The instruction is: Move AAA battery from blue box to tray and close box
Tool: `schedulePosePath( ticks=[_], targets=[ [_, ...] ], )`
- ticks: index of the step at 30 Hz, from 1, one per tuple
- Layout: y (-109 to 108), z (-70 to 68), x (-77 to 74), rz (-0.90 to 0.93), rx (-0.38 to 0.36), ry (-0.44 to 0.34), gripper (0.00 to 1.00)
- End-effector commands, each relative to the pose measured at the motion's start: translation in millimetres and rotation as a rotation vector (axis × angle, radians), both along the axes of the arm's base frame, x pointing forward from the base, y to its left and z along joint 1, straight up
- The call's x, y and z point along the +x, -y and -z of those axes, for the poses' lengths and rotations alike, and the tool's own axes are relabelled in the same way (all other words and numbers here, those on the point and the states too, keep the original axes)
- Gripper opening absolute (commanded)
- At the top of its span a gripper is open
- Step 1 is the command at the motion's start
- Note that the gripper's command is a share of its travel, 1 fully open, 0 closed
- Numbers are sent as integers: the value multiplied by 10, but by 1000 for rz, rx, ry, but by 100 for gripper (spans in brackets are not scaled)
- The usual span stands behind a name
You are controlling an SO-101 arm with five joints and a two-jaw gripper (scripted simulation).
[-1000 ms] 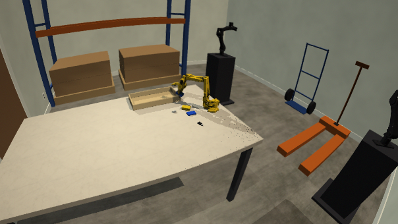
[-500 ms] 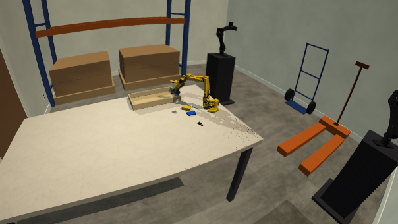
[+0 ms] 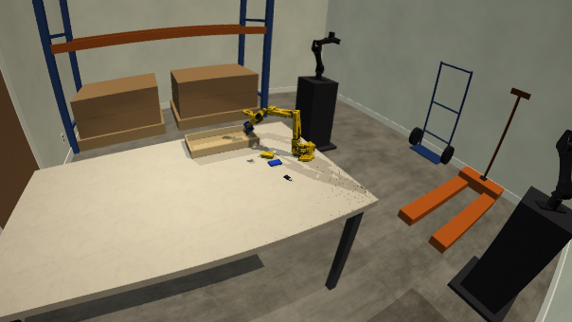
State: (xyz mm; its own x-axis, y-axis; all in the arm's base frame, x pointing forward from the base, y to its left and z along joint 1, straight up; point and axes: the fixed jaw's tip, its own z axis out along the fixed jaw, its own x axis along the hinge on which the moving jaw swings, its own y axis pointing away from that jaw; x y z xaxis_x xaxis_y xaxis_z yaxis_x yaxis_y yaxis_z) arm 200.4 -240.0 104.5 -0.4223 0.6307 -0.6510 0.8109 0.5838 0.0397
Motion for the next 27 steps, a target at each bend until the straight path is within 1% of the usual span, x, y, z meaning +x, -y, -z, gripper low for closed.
schedulePosePath(
  ticks=[1, 8, 10, 24, 27],
  targets=[
    [117, -216, 58, 1, -103, 73, 19],
    [209, -362, 130, 1, -195, 145, 19],
    [209, -362, 130, 1, -195, 145, 19],
    [335, -645, 229, 2, -355, 270, 19],
    [341, -663, 234, 2, -365, 278, 19]
  ],
)
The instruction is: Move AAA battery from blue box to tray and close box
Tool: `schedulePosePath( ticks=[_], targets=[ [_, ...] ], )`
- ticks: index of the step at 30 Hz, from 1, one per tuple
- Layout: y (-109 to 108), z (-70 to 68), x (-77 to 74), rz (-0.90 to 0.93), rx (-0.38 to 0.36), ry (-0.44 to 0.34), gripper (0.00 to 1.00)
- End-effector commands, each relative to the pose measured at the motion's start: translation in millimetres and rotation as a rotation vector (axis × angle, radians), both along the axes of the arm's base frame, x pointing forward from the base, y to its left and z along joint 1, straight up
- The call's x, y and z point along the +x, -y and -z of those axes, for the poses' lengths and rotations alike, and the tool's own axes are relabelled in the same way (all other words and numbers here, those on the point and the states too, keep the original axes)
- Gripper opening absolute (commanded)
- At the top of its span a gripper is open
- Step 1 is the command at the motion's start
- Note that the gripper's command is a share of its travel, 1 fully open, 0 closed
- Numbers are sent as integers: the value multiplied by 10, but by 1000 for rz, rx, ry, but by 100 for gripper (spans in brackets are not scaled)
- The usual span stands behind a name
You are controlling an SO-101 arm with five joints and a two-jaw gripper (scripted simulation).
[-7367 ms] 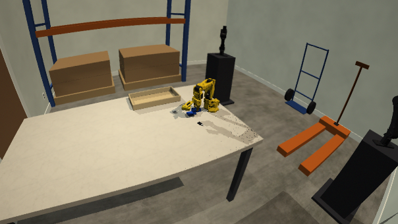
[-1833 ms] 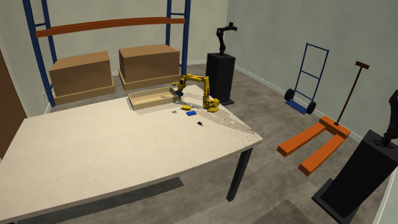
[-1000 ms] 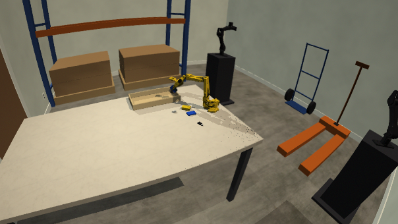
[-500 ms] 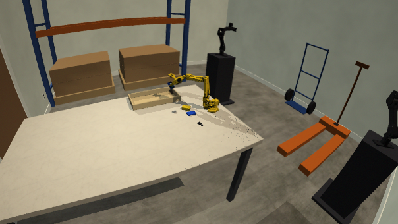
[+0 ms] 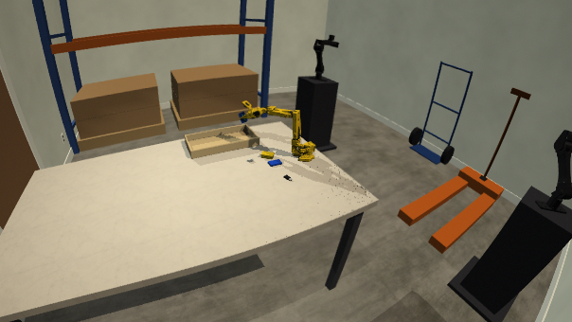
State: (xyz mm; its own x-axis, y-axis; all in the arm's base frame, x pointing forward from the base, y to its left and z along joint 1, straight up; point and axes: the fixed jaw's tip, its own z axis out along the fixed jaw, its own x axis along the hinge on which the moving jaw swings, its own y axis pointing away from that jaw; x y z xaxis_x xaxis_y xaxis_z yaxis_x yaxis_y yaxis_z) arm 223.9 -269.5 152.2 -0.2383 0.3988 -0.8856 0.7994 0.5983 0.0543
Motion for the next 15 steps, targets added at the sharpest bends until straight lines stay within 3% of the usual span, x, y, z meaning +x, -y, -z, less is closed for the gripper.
schedulePosePath(
  ticks=[1, 15],
  targets=[
    [53, -205, 4, 4, -76, 49, 19],
    [106, -410, 46, 5, -182, 132, 19]
  ],
)
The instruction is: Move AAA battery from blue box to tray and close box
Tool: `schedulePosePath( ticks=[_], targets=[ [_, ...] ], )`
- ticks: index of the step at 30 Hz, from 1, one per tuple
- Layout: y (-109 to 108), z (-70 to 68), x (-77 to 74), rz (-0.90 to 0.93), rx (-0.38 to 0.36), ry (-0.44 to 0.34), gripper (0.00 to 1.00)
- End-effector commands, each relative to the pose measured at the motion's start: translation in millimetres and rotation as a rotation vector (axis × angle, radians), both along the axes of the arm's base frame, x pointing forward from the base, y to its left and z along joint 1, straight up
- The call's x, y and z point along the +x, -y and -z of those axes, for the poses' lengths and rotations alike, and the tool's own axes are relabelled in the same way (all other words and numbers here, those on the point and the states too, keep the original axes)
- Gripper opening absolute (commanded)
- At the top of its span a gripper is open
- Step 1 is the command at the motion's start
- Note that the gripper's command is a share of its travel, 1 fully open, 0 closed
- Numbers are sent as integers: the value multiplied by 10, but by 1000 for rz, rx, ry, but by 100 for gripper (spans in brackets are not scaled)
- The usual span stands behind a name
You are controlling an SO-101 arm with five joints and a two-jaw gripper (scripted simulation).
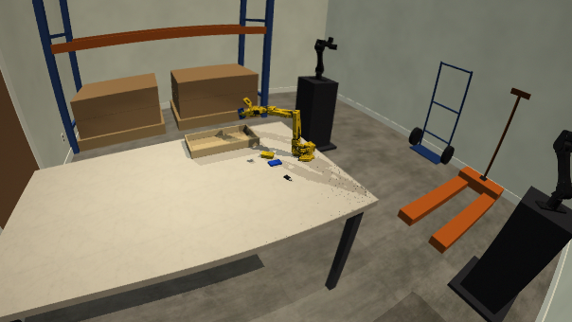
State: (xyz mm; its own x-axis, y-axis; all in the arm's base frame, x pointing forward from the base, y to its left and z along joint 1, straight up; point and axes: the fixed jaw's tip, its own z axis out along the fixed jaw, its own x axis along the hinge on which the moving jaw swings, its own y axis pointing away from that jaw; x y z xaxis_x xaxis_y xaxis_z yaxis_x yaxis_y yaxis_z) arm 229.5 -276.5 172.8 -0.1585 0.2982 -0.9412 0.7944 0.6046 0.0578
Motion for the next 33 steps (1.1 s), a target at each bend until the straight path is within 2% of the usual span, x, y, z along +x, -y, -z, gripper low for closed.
schedulePosePath(
  ticks=[1, 16, 33],
  targets=[
    [37, -203, -10, 5, -71, 45, 19],
    [55, -308, 4, 6, -124, 86, 19],
    [58, -330, 7, 6, -135, 95, 19]
  ],
)
